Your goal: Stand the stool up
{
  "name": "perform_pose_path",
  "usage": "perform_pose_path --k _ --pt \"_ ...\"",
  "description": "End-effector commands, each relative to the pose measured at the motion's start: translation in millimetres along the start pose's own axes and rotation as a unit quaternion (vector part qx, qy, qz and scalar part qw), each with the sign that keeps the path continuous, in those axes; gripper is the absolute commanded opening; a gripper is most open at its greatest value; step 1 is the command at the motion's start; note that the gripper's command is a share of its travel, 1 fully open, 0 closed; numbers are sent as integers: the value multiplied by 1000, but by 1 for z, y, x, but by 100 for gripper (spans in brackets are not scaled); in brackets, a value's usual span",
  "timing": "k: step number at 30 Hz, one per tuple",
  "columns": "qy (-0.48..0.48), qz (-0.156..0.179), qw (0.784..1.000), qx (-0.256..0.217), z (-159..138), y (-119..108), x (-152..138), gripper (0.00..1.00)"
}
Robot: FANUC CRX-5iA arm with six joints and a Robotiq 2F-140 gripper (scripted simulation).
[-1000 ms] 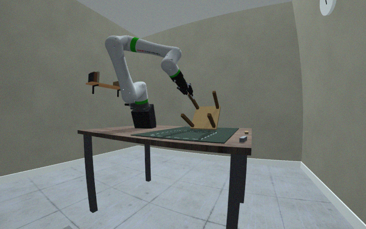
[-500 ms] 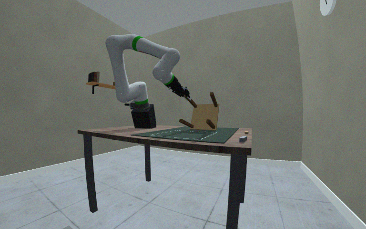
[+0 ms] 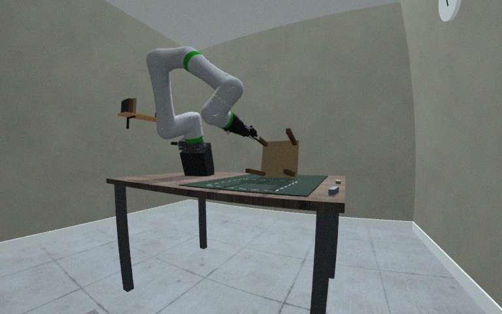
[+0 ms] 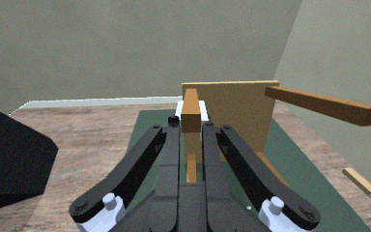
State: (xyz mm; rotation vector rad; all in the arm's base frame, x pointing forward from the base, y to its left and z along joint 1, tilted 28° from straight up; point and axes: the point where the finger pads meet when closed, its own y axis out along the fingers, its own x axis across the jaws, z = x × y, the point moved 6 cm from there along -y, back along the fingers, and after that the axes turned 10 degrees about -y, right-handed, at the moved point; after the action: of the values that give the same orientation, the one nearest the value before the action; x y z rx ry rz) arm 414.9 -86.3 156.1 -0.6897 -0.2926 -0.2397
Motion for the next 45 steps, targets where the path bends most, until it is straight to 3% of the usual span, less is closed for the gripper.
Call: perform_pose_path --k 1,8,24,45 --pt "0 -1 1000 12 -2 -1 0 10" --pt "2 -8 999 43 -8 -3 -1 10" --pt "2 -8 999 43 -28 -24 -3 10" --pt "2 -8 999 43 -30 -26 -3 10"
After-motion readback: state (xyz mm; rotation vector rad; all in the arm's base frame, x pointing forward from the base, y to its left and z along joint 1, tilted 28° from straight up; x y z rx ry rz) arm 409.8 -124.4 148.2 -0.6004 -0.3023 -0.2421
